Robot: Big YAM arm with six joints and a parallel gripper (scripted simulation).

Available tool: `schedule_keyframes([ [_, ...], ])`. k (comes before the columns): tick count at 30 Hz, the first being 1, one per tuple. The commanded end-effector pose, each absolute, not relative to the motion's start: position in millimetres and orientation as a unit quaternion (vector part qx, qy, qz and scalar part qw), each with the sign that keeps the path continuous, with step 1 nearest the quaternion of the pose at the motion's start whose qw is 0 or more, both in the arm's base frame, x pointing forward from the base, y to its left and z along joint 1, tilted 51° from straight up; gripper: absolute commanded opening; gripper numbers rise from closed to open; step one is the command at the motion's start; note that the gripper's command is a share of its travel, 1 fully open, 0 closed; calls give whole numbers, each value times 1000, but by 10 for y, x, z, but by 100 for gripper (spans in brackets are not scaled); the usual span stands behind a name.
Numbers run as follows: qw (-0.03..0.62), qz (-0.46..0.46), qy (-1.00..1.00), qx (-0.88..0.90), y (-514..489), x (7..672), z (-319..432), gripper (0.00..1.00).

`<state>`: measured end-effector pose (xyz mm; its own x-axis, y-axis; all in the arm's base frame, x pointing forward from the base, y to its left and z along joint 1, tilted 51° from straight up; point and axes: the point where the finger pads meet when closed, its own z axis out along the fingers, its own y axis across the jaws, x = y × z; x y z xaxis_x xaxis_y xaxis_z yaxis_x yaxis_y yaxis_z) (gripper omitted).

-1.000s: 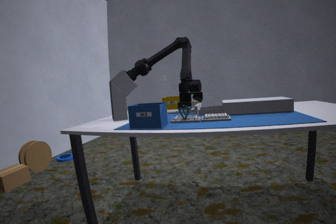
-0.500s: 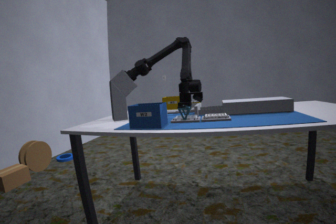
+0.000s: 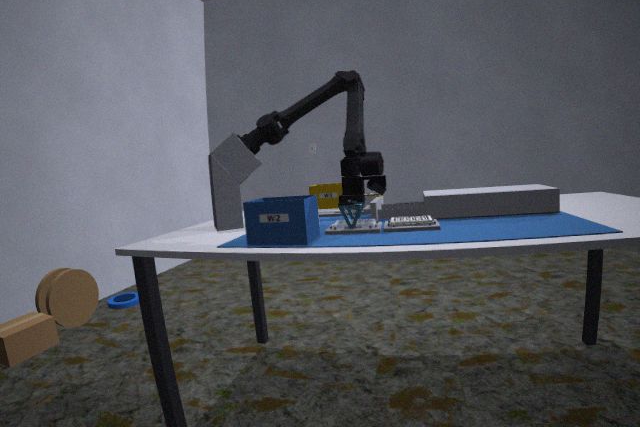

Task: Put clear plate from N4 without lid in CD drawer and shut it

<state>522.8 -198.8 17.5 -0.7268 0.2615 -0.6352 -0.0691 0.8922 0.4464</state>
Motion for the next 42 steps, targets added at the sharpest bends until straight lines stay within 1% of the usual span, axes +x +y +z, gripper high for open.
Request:
schedule_keyframes([
  [1,382,218,897,45,-2023,5334,313,0],
  [16,382,218,897,45,-2023,5334,313,0],
  [42,378,216,898,57,-2161,5130,367,0],
])
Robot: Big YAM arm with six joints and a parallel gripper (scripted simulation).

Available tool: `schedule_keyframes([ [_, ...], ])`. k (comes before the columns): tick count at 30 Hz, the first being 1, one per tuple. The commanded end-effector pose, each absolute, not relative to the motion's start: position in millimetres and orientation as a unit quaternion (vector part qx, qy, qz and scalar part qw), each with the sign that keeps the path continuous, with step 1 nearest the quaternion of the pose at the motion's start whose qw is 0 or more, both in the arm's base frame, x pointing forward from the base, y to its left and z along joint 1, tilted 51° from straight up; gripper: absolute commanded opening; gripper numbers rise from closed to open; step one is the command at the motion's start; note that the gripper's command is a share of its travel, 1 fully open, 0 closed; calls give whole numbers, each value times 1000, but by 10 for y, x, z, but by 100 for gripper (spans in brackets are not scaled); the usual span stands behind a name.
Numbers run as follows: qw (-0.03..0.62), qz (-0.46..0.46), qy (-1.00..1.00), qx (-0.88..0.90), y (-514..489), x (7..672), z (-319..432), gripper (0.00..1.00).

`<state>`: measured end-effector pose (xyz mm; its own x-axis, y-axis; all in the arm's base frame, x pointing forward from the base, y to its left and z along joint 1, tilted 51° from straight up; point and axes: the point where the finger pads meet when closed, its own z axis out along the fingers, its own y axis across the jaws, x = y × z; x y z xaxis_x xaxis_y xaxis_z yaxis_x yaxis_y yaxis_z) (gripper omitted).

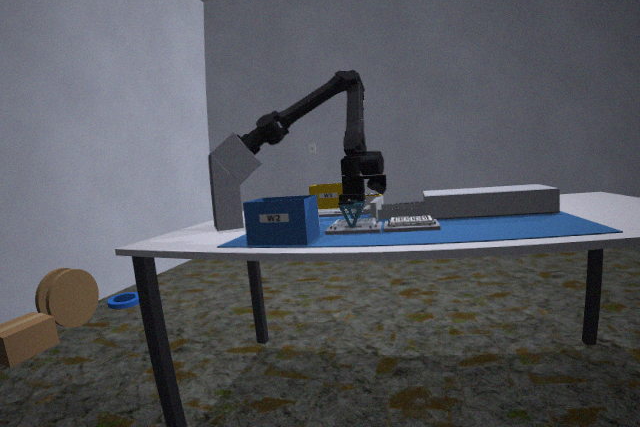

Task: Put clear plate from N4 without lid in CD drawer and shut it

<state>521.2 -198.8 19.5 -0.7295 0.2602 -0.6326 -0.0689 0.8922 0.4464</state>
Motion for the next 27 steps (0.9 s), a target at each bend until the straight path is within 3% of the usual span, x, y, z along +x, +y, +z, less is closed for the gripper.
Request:
schedule_keyframes([
  [1,378,216,898,57,-2161,5130,367,0],
  [27,381,214,898,55,-2178,5131,393,0],
])
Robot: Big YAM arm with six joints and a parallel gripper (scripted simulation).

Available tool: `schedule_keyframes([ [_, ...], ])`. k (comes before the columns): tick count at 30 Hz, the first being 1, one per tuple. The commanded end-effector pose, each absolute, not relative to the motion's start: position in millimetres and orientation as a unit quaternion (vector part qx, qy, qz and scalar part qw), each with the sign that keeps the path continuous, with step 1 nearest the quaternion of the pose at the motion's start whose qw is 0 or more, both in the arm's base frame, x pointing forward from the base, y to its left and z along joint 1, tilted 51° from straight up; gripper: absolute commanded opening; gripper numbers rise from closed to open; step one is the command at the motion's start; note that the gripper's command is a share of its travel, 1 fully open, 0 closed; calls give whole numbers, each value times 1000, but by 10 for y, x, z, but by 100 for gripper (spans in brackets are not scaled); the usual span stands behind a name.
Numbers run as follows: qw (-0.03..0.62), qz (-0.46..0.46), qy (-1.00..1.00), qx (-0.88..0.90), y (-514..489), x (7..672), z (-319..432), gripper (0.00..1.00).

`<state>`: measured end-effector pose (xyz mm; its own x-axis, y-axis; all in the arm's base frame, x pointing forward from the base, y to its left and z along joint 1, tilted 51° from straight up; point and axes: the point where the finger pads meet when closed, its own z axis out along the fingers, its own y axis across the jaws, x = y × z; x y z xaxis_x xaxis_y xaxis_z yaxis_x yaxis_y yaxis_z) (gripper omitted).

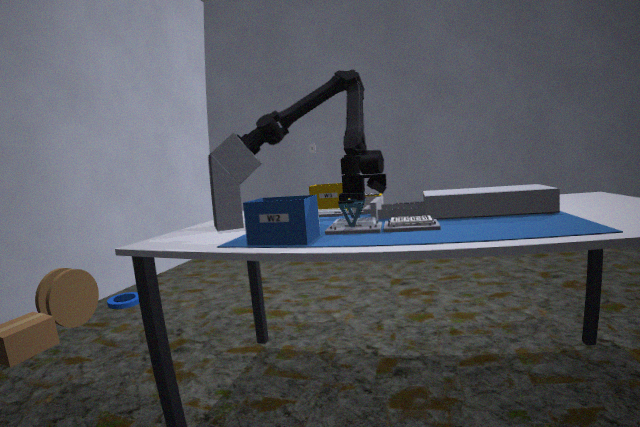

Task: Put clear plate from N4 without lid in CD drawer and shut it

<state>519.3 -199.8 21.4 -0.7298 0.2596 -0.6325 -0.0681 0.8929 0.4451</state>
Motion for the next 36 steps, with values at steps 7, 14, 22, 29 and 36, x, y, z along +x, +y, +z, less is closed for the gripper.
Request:
schedule_keyframes([
  [7,381,214,898,55,-2178,5131,393,0],
  [14,381,214,898,55,-2178,5131,393,0],
  [22,381,214,898,55,-2178,5131,393,0],
  [29,378,216,899,57,-2183,5074,407,0],
  [36,379,215,898,56,-2220,5016,473,0],
])
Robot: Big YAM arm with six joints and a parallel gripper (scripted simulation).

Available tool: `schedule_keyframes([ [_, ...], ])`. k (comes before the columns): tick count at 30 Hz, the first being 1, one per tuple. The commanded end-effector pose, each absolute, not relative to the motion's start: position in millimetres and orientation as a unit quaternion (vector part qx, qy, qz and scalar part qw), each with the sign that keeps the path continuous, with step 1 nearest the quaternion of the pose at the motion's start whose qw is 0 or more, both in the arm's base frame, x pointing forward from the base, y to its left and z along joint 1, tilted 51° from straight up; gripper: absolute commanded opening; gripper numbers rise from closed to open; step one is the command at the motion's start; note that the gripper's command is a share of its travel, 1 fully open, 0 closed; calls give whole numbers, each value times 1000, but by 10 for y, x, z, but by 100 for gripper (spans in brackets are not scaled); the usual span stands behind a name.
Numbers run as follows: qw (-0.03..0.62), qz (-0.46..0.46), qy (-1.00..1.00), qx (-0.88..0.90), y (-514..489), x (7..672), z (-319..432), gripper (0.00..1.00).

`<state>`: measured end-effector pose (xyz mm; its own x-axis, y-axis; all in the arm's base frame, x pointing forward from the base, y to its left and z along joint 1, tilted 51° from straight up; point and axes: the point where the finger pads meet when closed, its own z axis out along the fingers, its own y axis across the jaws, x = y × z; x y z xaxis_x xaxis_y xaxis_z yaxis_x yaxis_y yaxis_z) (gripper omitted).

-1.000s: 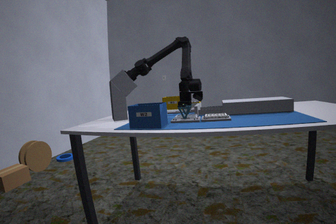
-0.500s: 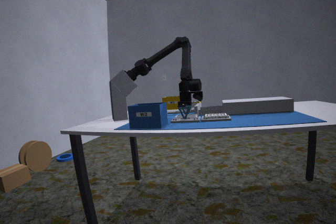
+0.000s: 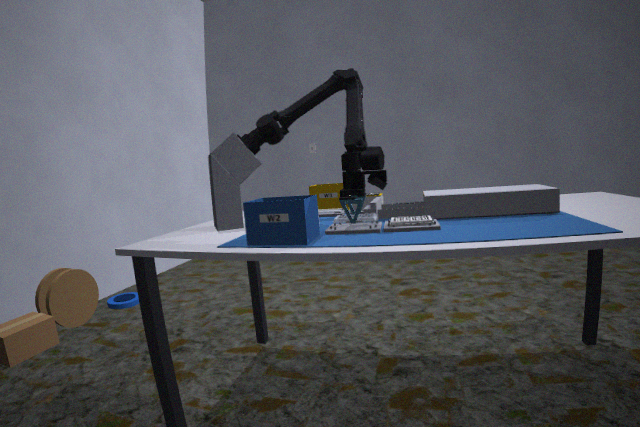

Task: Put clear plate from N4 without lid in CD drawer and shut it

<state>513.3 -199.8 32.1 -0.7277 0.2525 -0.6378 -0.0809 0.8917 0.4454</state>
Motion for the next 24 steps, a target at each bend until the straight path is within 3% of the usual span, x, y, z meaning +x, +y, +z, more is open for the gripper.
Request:
schedule_keyframes([
  [1,378,216,899,57,-2219,5000,473,0],
  [24,378,216,899,57,-2305,4822,630,0],
])
